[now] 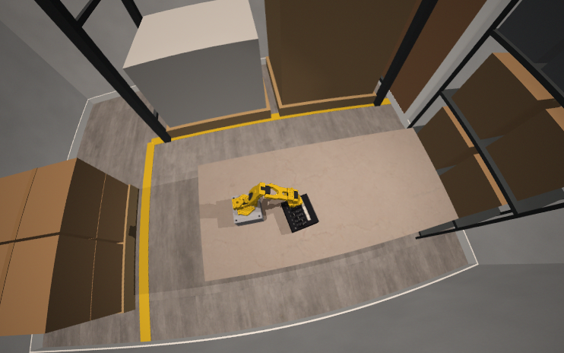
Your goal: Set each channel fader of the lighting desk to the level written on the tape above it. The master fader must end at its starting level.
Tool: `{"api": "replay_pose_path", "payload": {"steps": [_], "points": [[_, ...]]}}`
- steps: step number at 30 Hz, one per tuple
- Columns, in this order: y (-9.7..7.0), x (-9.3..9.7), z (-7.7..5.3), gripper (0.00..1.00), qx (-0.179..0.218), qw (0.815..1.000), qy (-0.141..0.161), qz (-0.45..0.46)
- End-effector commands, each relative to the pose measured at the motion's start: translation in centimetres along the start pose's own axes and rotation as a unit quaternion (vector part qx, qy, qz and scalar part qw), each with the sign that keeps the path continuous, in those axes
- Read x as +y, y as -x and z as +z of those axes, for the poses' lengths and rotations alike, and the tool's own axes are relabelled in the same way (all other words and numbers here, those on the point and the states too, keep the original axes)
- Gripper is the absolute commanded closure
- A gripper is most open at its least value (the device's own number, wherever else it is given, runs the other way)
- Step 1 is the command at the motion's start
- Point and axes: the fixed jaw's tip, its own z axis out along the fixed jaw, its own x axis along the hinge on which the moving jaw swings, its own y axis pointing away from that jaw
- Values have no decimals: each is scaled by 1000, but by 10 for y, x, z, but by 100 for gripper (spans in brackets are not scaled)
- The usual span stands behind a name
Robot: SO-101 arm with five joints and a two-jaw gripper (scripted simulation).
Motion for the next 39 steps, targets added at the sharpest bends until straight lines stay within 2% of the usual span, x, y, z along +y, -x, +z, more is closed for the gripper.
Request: {"api": "replay_pose_path", "payload": {"steps": [1,39], "points": [[4,12,8,100,-11,1000,27,6],[9,13,4,100,-11,1000,27,6]]}}
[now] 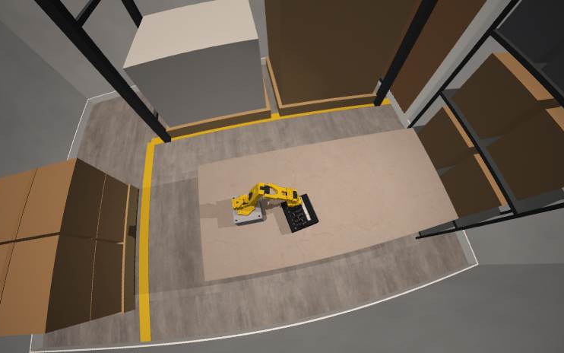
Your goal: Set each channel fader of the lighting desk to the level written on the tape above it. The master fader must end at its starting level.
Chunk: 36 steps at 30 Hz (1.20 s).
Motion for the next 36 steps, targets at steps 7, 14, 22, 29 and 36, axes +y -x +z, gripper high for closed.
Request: {"api": "replay_pose_path", "payload": {"steps": [7,14,22,29,36], "points": [[5,3,4,100,-9,1000,21,0],[6,0,4,100,-9,1000,21,0],[6,-3,4,100,-9,1000,21,0],[6,-3,4,100,-9,1000,21,0],[4,-4,3,100,-9,1000,21,0]]}}
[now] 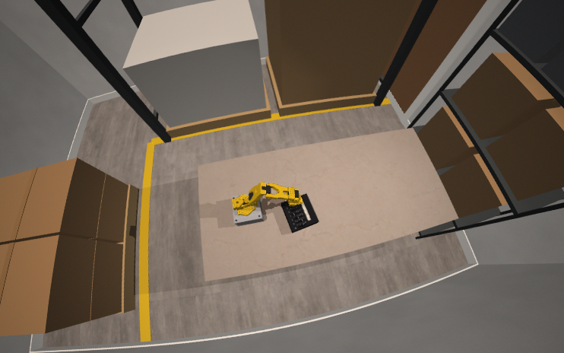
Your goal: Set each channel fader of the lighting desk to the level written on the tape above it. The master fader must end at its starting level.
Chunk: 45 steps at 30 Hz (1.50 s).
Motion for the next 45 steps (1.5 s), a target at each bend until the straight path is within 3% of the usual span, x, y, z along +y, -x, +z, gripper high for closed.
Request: {"api": "replay_pose_path", "payload": {"steps": [1,45], "points": [[2,2,2,100,-5,1000,11,0],[1,1,-15,100,-5,1000,11,0]]}}
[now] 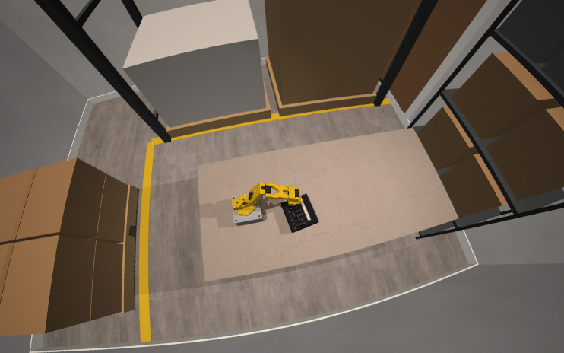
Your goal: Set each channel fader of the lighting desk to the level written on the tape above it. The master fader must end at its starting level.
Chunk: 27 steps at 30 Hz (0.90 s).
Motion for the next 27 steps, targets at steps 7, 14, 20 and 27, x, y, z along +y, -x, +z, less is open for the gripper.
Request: {"api": "replay_pose_path", "payload": {"steps": [7,14,20,27], "points": [[-3,-7,-13,100,3,1000,-10,0],[-4,-8,-15,100,3,1000,-10,0],[-4,-8,-15,100,3,1000,-10,0],[-4,-8,-15,100,3,1000,-10,0]]}}
